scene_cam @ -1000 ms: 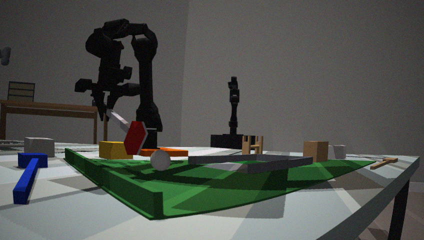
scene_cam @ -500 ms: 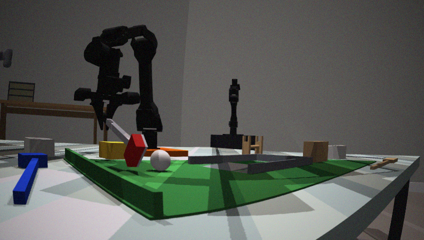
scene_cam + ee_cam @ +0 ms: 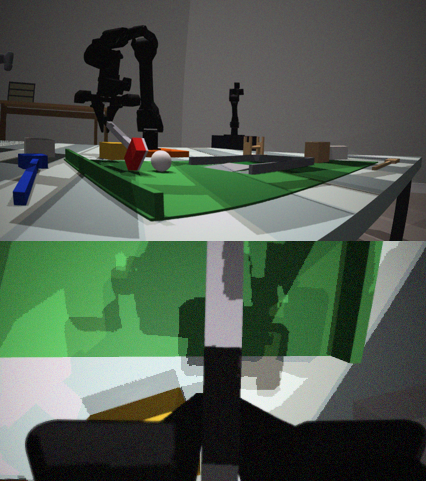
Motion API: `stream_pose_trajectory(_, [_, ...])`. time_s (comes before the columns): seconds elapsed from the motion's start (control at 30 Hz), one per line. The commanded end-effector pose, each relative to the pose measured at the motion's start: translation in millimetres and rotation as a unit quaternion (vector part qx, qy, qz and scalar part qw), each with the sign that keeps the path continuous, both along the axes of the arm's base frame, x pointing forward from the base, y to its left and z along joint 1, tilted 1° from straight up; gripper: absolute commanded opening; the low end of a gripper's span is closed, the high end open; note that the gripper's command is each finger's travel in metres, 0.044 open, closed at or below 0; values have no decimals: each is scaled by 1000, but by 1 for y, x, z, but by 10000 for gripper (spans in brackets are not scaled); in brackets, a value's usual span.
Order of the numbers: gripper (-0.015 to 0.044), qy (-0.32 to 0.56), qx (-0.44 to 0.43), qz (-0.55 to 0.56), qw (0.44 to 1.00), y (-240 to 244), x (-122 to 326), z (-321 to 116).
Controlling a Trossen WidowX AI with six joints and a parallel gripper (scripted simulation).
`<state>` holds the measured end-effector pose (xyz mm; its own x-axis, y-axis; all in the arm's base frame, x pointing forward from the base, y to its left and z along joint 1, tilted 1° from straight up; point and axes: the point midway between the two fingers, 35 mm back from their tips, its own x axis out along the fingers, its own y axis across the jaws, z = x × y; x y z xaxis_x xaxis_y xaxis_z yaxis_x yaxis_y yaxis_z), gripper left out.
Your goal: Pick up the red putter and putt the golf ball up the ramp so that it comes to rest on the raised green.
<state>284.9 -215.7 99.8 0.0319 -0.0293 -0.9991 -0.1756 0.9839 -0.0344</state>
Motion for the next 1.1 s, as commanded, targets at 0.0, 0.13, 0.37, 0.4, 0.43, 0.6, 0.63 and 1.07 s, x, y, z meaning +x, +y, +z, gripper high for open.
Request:
stream_pose_trajectory(0.0, [0, -2, -2, 0, 1000, -7, 2, 1])
stream_pose_trajectory(0.13, [0, -3, -2, -1, 1000, -22, 5, 0])
stream_pose_trajectory(0.37, [0, -3, -2, -2, 1000, -29, 5, 0])
stream_pose_trajectory(0.4, [0, -3, -2, -2, 1000, -29, 5, 0])
stream_pose_trajectory(0.43, [0, -3, -2, -2, 1000, -29, 5, 0])
stream_pose_trajectory(0.6, [0, 0, 2, -1, 1000, -27, 4, -2])
stream_pose_trajectory(0.63, [0, 0, 2, -1, 1000, -27, 4, -2])
stream_pose_trajectory(1.07, [0, -2, 5, -2, 1000, 107, -18, -6])
